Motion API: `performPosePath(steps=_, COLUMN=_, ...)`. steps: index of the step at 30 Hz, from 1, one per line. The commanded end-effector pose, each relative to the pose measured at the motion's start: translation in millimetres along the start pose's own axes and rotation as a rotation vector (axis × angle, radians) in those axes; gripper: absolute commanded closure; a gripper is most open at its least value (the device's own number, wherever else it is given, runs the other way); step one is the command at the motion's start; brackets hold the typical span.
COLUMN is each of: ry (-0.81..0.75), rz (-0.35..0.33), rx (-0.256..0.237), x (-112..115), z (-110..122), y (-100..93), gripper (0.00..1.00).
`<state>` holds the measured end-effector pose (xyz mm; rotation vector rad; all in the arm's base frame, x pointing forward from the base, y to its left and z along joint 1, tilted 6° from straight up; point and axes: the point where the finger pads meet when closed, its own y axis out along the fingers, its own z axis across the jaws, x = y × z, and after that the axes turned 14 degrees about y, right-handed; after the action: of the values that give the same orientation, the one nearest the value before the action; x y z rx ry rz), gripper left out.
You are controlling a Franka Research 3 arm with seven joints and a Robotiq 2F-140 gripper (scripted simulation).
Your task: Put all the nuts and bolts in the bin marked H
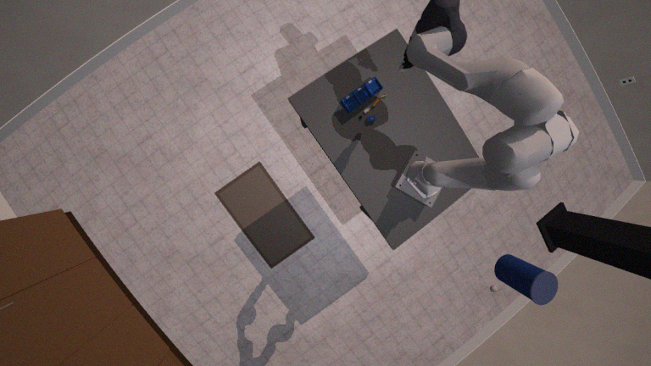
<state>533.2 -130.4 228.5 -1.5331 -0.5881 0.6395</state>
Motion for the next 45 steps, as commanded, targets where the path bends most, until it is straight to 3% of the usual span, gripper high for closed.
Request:
performPosePath(steps=1, ry=-0.156, rz=-0.021, rx=-0.001, x=4.7, z=3.1, y=-1.2, gripper=0.95)
performPosePath(steps=45, ry=-0.792, rz=-0.059, rx=-0.028, x=22.5, z=58.1, y=-2.2, gripper=0.95)
